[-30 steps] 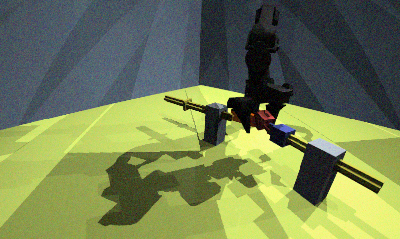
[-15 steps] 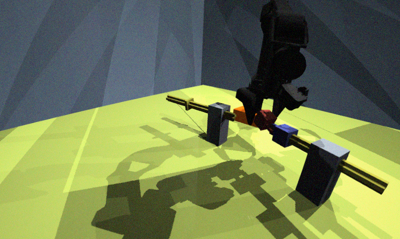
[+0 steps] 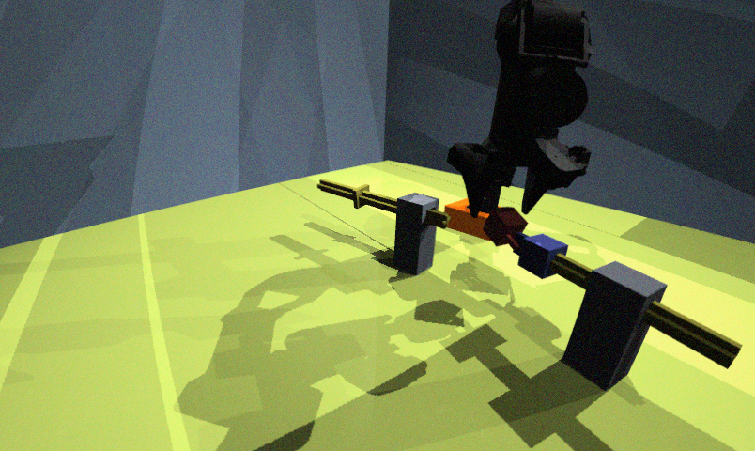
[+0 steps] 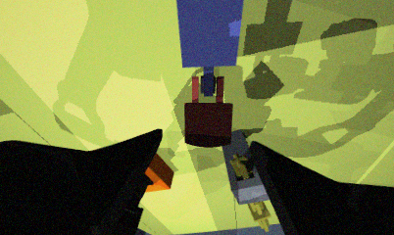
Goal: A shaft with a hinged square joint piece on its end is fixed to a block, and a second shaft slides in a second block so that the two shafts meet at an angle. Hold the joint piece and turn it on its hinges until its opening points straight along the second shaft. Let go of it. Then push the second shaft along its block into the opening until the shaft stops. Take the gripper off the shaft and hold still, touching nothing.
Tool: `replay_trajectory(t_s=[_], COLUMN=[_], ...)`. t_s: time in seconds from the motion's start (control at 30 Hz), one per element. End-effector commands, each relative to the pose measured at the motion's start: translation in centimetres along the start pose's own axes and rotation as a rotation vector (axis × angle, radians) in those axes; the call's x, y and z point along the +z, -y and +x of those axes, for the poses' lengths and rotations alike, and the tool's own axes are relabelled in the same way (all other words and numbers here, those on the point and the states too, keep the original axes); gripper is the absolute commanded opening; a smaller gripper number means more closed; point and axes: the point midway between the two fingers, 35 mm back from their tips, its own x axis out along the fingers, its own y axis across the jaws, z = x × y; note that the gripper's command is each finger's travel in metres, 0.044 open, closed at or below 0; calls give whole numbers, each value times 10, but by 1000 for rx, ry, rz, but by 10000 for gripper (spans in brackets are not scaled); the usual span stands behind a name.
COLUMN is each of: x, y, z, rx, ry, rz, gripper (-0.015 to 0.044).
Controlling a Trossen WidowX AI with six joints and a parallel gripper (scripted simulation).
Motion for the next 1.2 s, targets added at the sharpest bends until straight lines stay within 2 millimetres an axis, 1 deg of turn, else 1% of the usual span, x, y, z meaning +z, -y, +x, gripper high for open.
replay_trajectory(t_s=[0.0, 0.2, 0.43, 0.5, 0.67, 1.07, 1.17], x=[-1, -9, -25, -28, -31, -63, -68], y=[3, 3, 1, 0, 0, 8, 9], z=[-25, -62, -103, -111, -110, -76, -72], rx=[-7, -3, 15, 20, 25, 92, 100], ry=[56, 127, 211, 226, 224, 150, 140], rz=[104, 294, 513, 553, 579, 965, 1013], gripper=[440, 440, 440, 440, 440, 440, 440])
